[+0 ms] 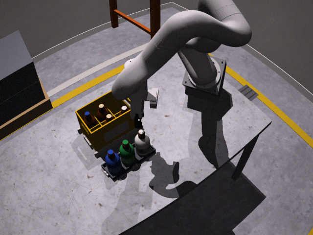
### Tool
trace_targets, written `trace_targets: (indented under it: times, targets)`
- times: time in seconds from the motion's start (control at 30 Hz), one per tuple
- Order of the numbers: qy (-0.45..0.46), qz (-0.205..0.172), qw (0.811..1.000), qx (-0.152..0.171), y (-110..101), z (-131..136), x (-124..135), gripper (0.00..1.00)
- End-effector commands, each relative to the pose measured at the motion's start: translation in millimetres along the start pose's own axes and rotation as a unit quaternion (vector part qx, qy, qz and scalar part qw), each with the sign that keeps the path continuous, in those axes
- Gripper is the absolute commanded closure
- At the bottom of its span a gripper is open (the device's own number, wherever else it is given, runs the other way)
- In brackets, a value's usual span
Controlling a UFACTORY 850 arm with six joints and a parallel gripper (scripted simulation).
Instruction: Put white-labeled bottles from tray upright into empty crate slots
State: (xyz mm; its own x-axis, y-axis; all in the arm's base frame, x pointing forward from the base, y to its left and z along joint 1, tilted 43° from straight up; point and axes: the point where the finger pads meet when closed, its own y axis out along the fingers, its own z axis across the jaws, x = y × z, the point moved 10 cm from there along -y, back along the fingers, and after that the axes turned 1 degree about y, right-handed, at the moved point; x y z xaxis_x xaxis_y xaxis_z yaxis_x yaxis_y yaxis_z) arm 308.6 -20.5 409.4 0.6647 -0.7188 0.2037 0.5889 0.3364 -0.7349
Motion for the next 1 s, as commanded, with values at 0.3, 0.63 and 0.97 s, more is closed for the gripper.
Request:
trace_targets:
  times: [0.3, 0.63, 0.97]
  targets:
    - [0.0, 0.0, 1.0, 0.0, 0.0, 0.3, 0.3, 0.34]
    - [0.0, 0.0, 1.0, 0.0, 5.5, 0.4, 0.3, 0.34]
    - [0.0, 0.0, 1.0, 0.0, 14.9, 0.5, 0.2, 0.34]
